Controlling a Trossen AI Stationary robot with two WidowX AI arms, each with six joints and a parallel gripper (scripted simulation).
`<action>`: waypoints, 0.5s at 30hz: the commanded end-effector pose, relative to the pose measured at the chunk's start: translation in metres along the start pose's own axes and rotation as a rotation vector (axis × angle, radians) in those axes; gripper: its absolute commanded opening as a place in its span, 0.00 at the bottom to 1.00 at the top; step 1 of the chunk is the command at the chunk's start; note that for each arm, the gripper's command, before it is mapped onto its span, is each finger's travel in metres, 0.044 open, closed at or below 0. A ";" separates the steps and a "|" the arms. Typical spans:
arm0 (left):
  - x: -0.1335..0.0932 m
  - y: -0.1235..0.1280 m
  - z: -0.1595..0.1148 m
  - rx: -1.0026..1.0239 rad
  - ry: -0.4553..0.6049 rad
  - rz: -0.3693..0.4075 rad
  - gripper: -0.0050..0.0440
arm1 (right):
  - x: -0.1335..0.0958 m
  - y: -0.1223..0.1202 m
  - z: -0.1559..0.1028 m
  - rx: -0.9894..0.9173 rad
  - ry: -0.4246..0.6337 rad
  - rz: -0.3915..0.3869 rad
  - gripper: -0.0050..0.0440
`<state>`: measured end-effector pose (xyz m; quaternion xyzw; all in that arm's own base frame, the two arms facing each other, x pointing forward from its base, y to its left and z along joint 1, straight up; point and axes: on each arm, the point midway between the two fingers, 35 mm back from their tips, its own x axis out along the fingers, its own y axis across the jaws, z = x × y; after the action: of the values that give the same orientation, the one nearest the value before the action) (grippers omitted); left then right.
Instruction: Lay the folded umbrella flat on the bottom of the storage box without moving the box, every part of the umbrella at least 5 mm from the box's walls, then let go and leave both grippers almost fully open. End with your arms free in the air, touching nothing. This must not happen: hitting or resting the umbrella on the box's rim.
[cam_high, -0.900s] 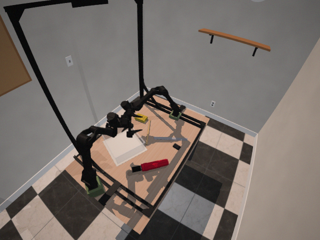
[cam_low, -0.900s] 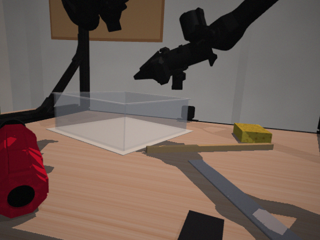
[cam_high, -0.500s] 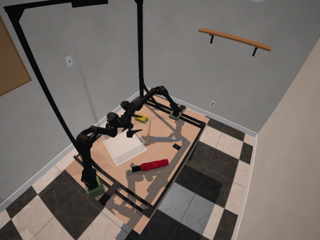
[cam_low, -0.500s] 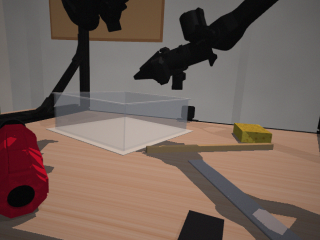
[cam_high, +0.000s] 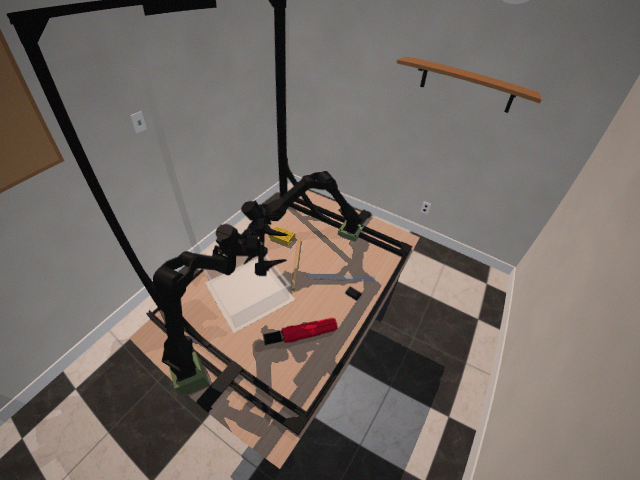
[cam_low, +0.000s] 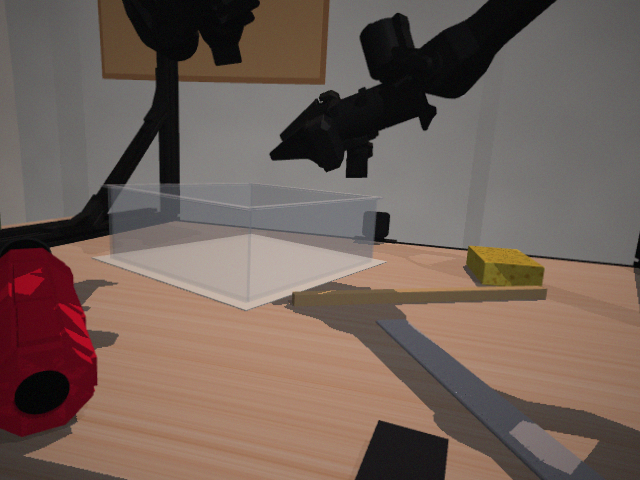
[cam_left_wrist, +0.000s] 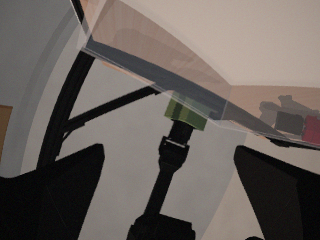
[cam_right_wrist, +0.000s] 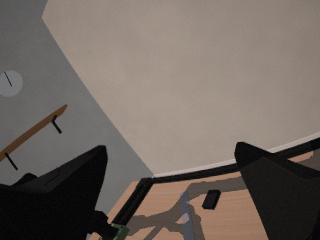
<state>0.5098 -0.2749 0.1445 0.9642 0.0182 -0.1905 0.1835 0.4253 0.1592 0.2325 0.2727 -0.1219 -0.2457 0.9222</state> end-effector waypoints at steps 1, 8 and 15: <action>-0.016 0.003 -0.013 -0.116 -0.004 0.013 0.92 | 0.014 0.003 -0.007 -0.072 0.024 0.014 0.92; -0.046 0.004 -0.033 -0.387 -0.028 0.021 0.92 | 0.043 0.000 -0.030 -0.255 0.113 0.035 0.92; -0.092 0.000 -0.057 -0.751 -0.066 0.023 0.92 | 0.081 -0.018 -0.060 -0.464 0.272 0.050 0.92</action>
<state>0.4633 -0.2575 0.2122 0.8644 0.0596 -0.1960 0.4591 0.4918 0.1404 0.1927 0.1154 0.0127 -0.2145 0.9698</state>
